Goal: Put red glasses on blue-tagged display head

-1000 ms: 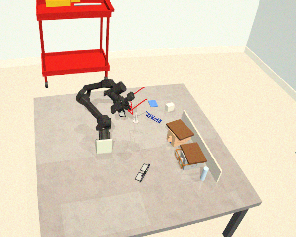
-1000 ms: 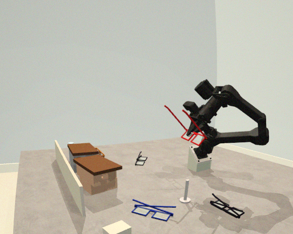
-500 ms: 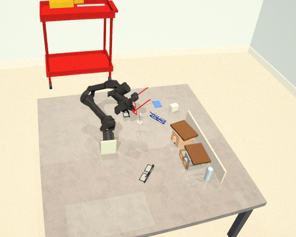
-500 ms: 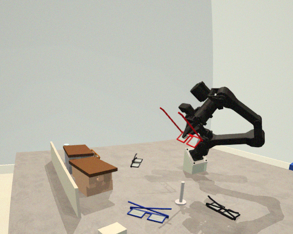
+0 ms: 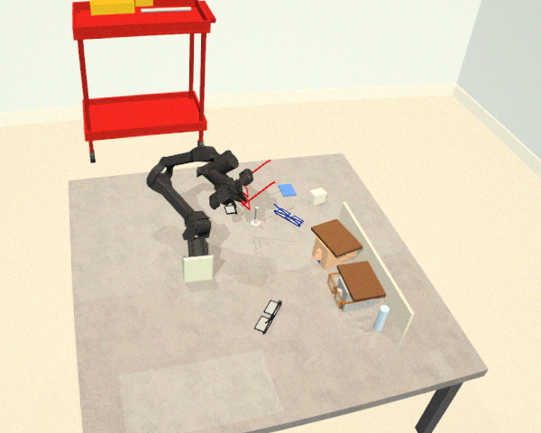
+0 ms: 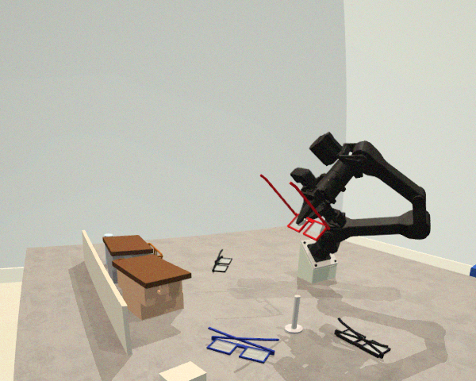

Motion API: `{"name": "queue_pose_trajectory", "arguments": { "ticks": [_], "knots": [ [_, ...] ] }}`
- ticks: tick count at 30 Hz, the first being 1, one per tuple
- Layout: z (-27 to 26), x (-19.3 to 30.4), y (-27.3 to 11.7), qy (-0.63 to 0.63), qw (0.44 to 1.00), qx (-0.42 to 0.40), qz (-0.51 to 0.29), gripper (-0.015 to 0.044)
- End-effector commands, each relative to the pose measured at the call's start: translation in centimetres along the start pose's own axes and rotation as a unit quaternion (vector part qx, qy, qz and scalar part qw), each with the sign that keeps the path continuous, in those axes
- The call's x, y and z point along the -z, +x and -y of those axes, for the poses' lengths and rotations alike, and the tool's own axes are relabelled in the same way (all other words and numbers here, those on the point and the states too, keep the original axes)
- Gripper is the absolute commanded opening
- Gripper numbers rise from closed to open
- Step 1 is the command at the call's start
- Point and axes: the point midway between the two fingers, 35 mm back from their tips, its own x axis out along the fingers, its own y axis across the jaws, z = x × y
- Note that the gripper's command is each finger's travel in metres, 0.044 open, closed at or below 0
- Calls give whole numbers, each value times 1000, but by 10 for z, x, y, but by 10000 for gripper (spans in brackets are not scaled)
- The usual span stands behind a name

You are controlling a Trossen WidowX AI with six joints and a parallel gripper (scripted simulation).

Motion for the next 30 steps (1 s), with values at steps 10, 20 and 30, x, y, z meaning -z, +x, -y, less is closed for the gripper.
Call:
{"name": "queue_pose_trajectory", "arguments": {
  "ticks": [10, 20, 30],
  "knots": [
    [-11, -7, 2, -12, 1000, 21, 3, 0],
    [-30, -23, 10, -32, 998, 62, 6, 0],
    [-47, -42, 21, -53, 993, 103, 5, 0]
  ]
}}
